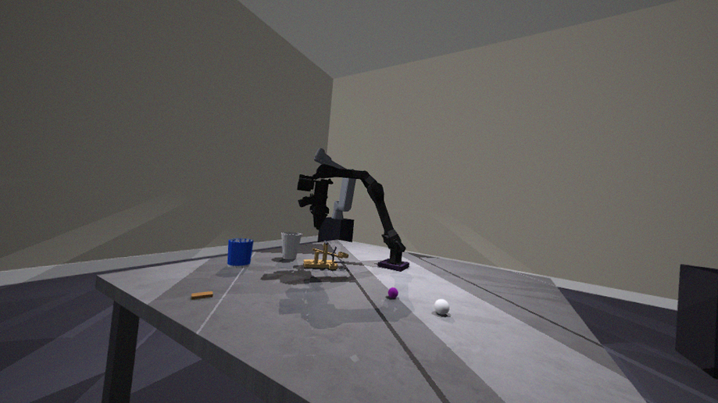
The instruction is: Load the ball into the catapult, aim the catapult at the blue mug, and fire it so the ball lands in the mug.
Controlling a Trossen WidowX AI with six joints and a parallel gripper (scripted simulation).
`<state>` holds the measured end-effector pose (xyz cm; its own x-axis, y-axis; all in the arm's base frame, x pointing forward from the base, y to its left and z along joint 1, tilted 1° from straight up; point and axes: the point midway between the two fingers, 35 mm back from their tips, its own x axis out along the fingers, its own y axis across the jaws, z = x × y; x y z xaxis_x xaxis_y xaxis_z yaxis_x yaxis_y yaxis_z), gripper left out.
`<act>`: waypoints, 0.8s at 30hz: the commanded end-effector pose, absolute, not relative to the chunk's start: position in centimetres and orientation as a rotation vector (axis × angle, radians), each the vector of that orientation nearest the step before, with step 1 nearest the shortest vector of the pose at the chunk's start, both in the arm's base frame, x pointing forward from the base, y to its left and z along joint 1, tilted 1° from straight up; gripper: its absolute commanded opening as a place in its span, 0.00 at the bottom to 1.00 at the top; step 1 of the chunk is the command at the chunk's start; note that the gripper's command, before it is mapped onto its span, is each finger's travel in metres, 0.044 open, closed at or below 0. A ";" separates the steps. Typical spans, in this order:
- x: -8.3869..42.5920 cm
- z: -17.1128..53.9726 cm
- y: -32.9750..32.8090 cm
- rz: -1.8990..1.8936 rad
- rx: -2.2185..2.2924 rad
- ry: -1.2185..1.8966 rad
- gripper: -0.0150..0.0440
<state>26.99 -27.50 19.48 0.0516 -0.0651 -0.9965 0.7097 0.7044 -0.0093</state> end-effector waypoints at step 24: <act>39.9 11.5 0.2 -0.142 0.136 1.546 0.76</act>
<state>39.61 -3.68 12.43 0.0253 -0.0085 -0.9996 0.2369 0.9715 -0.0023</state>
